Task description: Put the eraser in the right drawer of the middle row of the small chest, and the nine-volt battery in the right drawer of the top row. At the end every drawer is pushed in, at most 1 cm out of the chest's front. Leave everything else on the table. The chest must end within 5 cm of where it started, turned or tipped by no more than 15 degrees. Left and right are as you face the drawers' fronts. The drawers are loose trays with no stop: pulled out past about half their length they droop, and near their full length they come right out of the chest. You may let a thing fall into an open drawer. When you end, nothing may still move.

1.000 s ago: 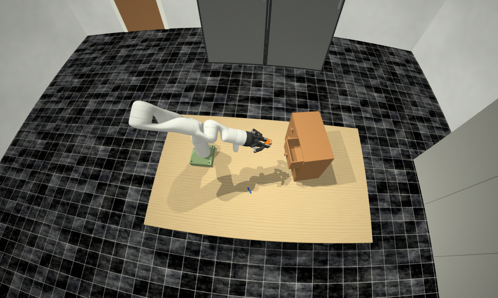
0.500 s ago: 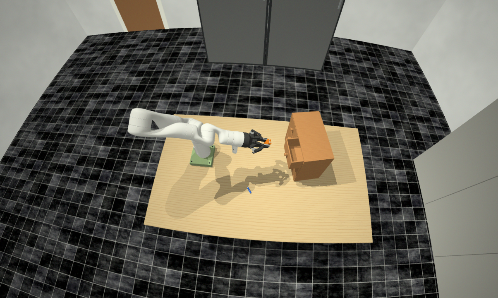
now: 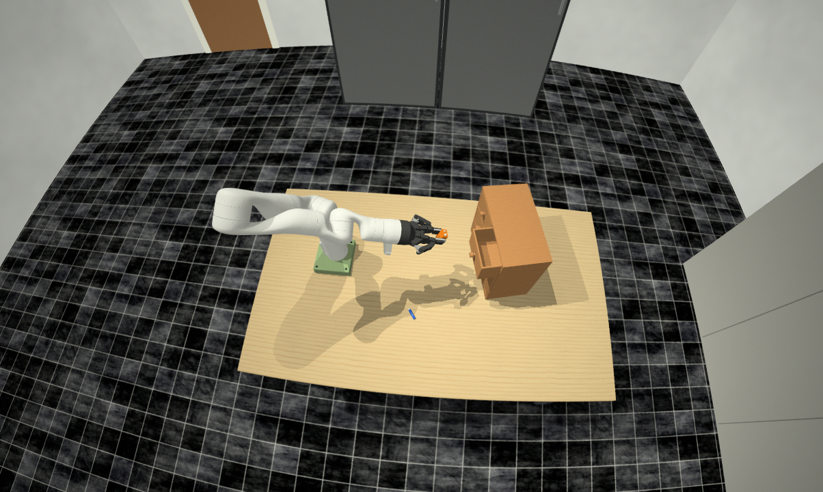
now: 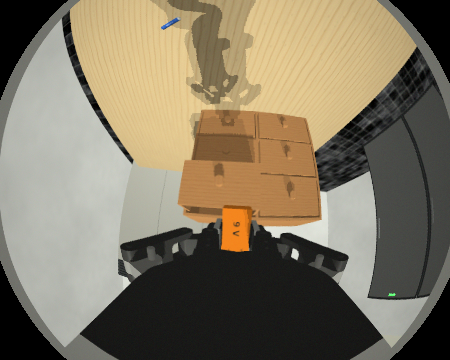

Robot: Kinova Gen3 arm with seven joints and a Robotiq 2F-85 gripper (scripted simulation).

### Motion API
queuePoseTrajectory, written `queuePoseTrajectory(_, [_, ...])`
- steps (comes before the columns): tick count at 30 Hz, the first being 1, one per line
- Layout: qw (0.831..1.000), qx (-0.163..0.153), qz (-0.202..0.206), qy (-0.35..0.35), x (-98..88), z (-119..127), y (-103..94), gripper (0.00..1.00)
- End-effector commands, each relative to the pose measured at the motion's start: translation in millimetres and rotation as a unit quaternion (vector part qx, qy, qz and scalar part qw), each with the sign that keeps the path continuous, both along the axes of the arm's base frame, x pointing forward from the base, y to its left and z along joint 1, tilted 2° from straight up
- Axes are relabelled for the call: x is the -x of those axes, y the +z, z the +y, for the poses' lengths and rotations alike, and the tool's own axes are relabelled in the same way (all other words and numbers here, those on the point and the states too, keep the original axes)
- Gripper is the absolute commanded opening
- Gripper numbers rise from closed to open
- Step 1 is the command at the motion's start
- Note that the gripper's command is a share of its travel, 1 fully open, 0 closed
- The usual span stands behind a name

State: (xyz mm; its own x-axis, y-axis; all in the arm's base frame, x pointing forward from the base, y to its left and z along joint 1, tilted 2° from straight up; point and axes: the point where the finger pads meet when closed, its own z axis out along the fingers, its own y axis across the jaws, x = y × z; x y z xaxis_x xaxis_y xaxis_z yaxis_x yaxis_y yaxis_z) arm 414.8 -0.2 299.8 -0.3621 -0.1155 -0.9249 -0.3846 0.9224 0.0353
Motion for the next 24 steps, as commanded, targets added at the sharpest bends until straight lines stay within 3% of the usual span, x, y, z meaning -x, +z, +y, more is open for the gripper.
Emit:
queuePoseTrajectory(1, [1.000,-0.003,-0.002,0.002,0.7,2.2,-0.9,0.23])
queuePoseTrajectory(24, [1.000,-0.005,-0.011,-0.002,0.9,0.1,-3.2,0.23])
